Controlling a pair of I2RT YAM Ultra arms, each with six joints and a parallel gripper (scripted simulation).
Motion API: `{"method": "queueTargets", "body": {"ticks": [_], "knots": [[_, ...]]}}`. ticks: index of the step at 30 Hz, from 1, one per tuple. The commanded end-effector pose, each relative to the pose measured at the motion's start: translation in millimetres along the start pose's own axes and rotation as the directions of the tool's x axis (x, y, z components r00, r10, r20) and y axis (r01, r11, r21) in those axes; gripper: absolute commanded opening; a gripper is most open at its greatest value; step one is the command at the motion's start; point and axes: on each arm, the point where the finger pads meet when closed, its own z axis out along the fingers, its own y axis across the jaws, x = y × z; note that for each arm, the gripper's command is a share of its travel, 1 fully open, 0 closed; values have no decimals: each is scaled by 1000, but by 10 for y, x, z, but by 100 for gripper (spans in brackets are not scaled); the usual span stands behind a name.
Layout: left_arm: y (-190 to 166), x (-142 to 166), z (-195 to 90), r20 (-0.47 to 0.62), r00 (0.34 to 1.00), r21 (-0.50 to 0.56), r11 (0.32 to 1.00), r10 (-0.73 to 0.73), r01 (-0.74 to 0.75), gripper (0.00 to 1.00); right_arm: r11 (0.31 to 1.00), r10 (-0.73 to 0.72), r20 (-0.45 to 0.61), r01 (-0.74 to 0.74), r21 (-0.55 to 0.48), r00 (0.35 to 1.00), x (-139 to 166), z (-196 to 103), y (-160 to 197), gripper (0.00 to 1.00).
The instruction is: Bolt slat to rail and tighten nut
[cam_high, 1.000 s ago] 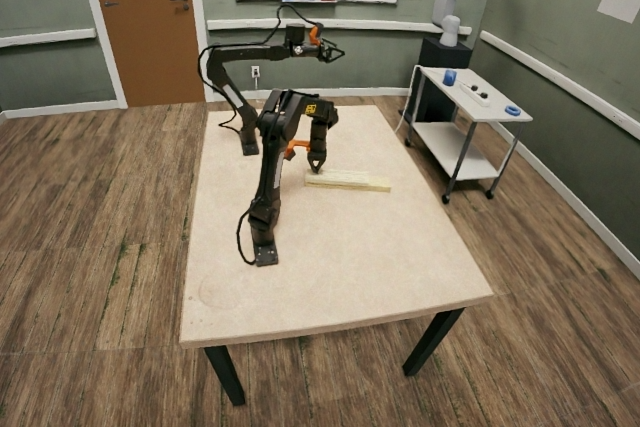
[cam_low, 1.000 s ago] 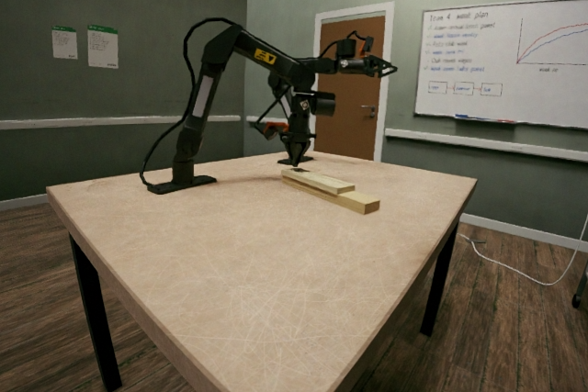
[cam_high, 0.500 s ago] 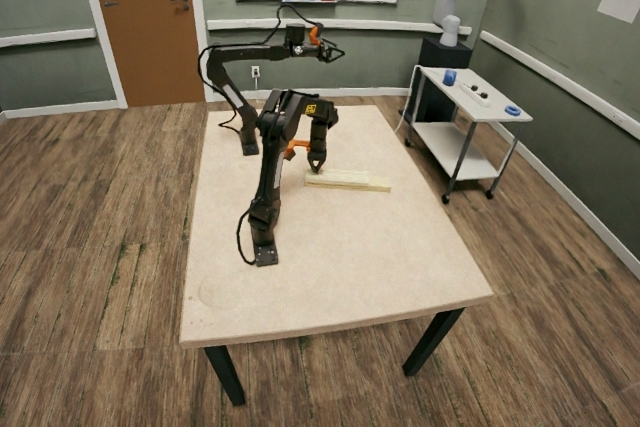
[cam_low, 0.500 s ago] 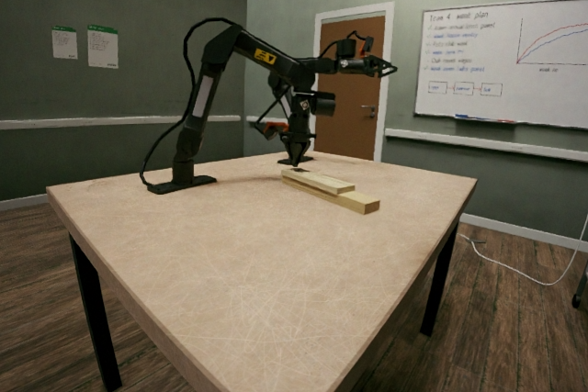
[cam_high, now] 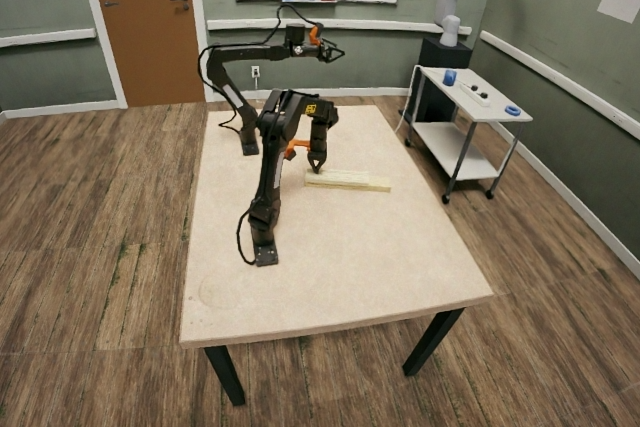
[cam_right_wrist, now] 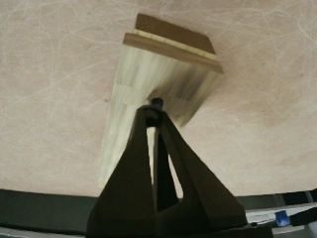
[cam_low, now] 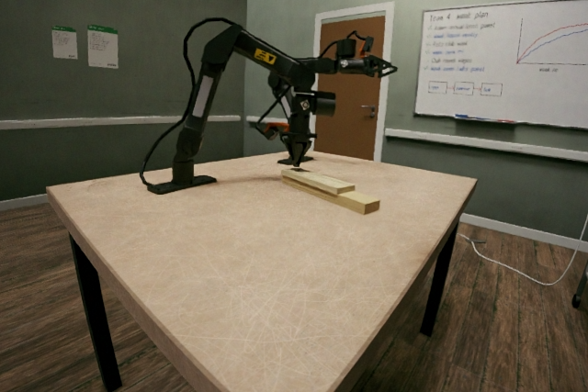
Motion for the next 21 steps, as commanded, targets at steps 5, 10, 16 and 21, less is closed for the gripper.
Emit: {"method": "queueTargets", "body": {"ticks": [5,10,16,21], "knots": [[13,-120,-43,38,999,2,1000,1,-1,100,999,3,-21,-2,44,1000,13,-69,-65,12],[13,-120,-43,38,999,2,1000,1,-1,100,999,3,-21,-2,44,1000,13,-42,-67,12],[13,-120,-43,38,999,2,1000,1,-1,100,999,3,-21,-2,44,1000,14,-8,-69,12],[13,-120,-43,38,999,2,1000,1,-1,100,999,3,-21,-2,44,1000,14,26,-71,12]]}}
